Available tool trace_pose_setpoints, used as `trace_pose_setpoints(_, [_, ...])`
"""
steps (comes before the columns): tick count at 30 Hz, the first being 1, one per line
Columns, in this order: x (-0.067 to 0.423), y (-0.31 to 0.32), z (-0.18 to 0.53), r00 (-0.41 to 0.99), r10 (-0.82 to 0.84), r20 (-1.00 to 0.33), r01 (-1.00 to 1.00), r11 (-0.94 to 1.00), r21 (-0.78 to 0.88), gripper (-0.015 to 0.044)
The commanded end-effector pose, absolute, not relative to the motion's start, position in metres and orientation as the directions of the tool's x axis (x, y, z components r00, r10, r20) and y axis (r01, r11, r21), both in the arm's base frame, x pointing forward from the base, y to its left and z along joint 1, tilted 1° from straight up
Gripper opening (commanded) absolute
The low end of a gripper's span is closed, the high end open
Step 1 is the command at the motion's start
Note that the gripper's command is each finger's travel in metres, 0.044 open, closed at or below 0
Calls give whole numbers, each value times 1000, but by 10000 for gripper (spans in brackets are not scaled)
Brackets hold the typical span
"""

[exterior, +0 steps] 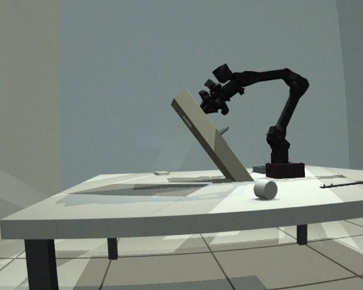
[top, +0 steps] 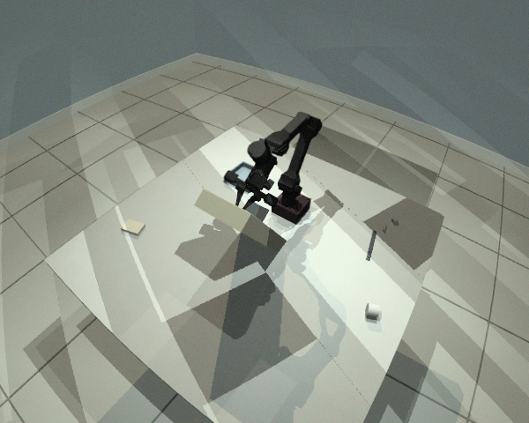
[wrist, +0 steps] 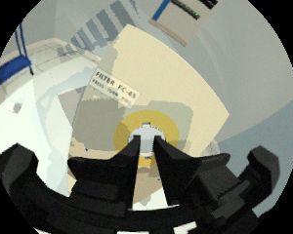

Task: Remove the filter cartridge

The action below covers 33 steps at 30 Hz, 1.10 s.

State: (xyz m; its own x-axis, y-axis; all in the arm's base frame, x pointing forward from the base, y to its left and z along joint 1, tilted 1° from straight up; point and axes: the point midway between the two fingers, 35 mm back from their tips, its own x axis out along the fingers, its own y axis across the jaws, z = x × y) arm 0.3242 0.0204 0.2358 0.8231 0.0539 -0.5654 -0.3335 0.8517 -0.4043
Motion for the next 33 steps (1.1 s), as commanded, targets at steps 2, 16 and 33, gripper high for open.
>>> trace_pose_setpoints(2, [330,20,232,822,48,-567,-248,927,-281,0])
trace_pose_setpoints(16, [330,20,232,822,48,-567,20,993,113,0])
trace_pose_setpoints(33, [330,19,232,822,48,-567,335,765,550,0])
